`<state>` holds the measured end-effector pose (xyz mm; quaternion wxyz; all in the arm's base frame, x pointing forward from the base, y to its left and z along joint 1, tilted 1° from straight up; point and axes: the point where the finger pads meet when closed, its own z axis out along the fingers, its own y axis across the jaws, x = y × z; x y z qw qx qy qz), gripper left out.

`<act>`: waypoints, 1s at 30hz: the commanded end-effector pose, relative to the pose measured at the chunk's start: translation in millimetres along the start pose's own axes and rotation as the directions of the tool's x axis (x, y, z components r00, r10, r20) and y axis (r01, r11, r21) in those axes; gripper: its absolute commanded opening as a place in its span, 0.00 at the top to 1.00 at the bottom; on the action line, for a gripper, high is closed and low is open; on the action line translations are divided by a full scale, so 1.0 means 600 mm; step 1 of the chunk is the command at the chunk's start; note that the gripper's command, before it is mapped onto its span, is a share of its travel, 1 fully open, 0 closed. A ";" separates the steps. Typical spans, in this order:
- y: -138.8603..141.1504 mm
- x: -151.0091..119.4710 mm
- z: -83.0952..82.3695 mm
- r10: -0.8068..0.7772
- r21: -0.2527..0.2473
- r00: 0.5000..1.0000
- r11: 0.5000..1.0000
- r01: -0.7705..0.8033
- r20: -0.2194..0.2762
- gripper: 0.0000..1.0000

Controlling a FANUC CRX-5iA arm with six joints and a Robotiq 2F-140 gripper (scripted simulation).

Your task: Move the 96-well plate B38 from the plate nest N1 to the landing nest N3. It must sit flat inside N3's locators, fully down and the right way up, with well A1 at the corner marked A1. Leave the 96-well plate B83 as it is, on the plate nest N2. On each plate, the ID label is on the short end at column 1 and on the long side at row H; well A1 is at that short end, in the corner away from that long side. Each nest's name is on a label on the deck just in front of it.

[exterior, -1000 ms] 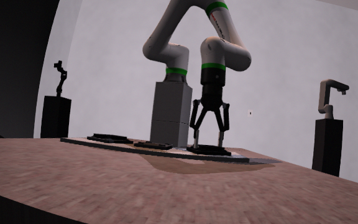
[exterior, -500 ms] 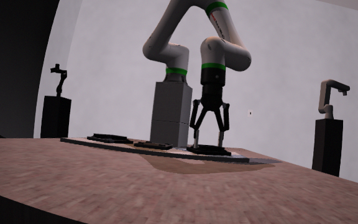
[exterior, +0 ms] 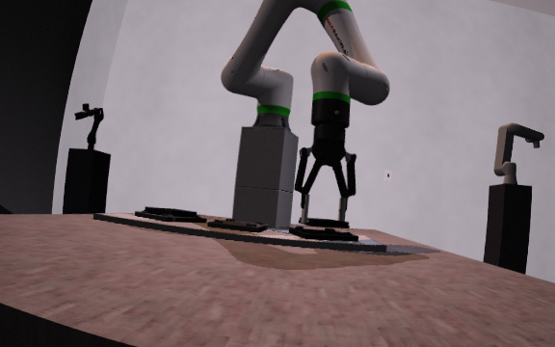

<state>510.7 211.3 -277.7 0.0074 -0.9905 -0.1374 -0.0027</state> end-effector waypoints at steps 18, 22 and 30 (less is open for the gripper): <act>0.000 0.000 -0.054 0.000 0.000 1.000 1.000 0.000 0.000 1.00; 0.000 0.000 -0.055 0.000 0.000 1.000 1.000 0.000 0.000 1.00; 0.000 0.000 -0.055 0.000 0.000 1.000 1.000 0.000 0.000 1.00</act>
